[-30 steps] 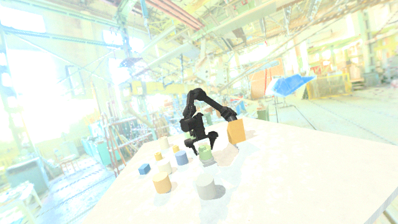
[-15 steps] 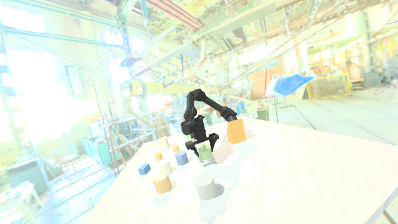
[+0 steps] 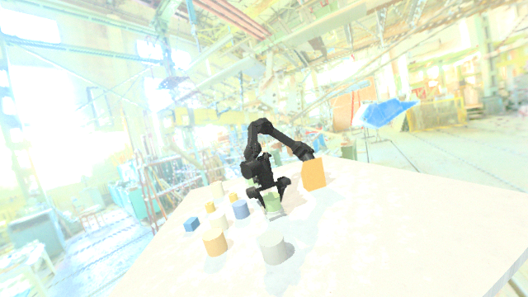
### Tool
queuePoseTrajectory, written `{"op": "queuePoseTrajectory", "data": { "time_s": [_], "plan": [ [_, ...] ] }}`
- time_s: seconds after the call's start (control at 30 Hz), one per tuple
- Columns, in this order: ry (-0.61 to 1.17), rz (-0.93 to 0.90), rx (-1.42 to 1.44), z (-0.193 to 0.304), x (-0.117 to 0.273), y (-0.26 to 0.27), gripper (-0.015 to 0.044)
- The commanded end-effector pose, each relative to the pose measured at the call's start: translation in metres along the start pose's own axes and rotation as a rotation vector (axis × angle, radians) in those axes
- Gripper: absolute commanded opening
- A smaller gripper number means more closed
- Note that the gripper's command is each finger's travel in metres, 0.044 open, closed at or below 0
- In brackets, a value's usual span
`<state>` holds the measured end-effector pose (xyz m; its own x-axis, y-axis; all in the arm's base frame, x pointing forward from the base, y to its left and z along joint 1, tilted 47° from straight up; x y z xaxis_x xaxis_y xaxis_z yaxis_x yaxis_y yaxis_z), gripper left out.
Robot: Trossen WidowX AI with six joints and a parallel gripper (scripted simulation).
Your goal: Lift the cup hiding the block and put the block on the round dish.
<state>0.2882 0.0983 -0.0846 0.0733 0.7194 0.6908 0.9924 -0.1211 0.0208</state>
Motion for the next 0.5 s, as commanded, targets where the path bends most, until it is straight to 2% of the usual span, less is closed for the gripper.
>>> {"op": "queuePoseTrajectory", "data": {
  "time_s": [0.0, 0.2, 0.47],
  "plan": [
    [-0.003, 0.001, 0.006, 0.000, 0.002, 0.000, 0.0162],
    [-0.002, 0.001, 0.007, 0.001, 0.009, 0.001, 0.0005],
    [0.000, 0.000, 0.007, 0.002, 0.018, 0.003, 0.0000]
  ]
}}
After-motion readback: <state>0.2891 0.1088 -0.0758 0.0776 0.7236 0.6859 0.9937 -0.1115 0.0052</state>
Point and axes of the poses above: the point midway between the two fingers, 35 mm back from their tips, its own x axis back along the fingers, its own y axis across the jaws, z = x × y, the point moved 8 cm from there along x, back along the fingers, and after that the axes turned 11 degrees about -x, right-handed, at the moved point
